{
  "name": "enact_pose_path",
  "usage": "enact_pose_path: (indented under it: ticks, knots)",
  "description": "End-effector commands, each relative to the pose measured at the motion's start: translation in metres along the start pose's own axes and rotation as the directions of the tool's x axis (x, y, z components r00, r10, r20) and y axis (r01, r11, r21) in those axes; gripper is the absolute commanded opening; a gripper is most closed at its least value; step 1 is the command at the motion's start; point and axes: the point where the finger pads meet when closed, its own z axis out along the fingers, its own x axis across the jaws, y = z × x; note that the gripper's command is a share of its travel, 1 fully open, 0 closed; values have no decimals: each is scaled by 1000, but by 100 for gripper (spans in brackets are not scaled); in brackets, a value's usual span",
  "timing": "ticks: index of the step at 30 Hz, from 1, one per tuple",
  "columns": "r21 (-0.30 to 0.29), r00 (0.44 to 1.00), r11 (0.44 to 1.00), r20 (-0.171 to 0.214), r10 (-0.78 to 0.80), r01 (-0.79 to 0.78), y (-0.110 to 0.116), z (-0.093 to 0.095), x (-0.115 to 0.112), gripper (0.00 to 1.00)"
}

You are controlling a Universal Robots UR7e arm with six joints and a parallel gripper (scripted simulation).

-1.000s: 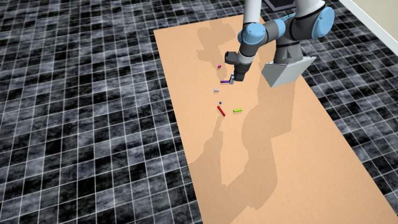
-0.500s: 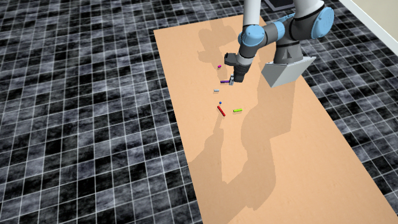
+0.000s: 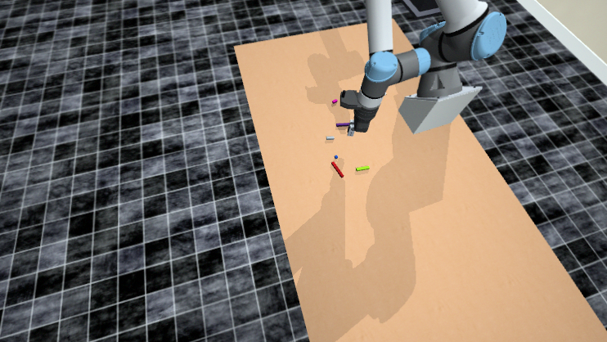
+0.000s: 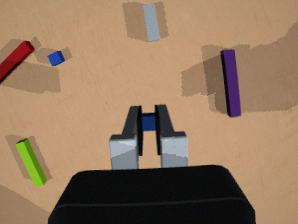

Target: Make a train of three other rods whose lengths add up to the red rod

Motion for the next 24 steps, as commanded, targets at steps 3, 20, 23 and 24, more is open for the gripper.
enact_pose_path:
  ticks: [3, 20, 23, 24]
  knots:
    - [5, 1000, 1000, 3, -1, 1, -1, 22, -1, 24]
    - [5, 1000, 1000, 3, -1, 1, -1, 40, -1, 24]
    - [5, 1000, 1000, 3, -1, 1, -1, 40, -1, 24]
    - [5, 1000, 1000, 3, -1, 1, -1, 40, -1, 24]
